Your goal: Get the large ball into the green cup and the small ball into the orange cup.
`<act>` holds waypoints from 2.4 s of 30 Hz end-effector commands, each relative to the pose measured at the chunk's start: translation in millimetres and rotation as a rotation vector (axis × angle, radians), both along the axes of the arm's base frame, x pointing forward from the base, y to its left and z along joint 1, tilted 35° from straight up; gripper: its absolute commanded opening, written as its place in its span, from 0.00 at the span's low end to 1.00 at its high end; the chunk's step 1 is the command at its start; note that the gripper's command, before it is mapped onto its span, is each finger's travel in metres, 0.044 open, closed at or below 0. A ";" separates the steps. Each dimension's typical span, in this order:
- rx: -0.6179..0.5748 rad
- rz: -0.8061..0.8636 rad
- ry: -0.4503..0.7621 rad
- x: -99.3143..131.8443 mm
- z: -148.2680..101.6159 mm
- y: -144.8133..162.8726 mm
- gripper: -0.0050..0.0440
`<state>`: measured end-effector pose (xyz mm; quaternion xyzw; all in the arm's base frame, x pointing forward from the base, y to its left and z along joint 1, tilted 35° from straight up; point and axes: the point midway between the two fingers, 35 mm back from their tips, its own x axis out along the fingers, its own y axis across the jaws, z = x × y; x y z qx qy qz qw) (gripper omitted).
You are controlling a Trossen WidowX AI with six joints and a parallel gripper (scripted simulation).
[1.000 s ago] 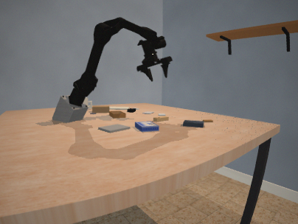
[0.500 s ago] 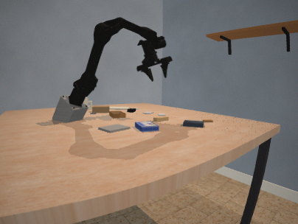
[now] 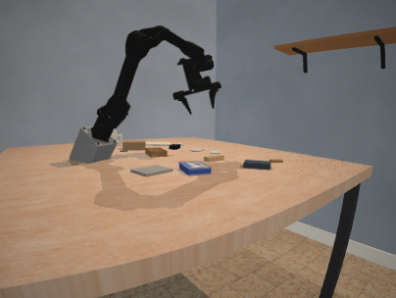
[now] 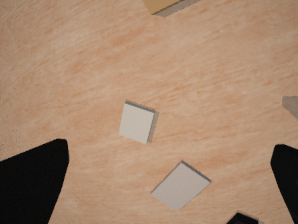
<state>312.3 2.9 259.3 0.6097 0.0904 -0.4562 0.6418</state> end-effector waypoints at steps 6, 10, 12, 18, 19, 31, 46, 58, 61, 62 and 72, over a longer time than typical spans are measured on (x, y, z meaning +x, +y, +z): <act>-0.269 0.377 0.312 -7.2 -35.8 15.4 1.00; -0.378 0.535 0.433 -11.1 -48.2 20.5 1.00; -0.432 0.614 0.491 -13.2 -54.3 23.0 1.00; -0.572 0.828 0.644 -19.5 -70.1 28.9 1.00; -0.598 0.869 0.673 -20.8 -73.1 30.0 1.00; -0.881 1.335 0.976 -37.0 -104.9 40.0 1.00; -1.253 2.026 1.351 -64.5 -145.7 48.3 1.00; -1.505 2.562 1.563 -85.3 -170.1 49.8 1.00; -1.510 2.574 1.567 -85.8 -170.7 49.8 1.00; -1.510 2.574 1.567 -85.8 -170.7 49.8 1.00; -1.510 2.574 1.567 -75.6 -197.3 34.7 1.00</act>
